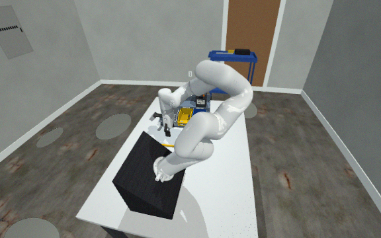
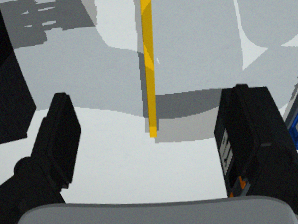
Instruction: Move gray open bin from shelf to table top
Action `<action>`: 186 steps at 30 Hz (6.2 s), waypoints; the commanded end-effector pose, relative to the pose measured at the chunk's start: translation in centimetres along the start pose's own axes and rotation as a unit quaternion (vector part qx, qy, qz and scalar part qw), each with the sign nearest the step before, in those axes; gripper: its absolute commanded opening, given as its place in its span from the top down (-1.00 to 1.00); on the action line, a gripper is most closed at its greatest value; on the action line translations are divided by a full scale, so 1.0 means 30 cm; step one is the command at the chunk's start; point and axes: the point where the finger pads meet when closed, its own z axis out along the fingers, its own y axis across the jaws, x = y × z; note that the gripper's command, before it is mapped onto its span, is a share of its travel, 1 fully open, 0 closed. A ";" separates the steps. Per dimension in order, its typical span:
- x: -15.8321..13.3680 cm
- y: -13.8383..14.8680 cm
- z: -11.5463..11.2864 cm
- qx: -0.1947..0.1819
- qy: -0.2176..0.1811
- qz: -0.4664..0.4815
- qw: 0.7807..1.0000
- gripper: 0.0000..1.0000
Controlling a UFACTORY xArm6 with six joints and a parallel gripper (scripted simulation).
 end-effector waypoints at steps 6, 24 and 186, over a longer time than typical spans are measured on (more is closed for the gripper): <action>0.001 0.003 0.014 -0.001 0.001 0.000 1.000 -1.00; 0.001 0.003 0.023 -0.001 0.001 0.000 1.000 -1.00; 0.243 0.770 0.028 -0.002 0.001 0.001 1.000 -1.00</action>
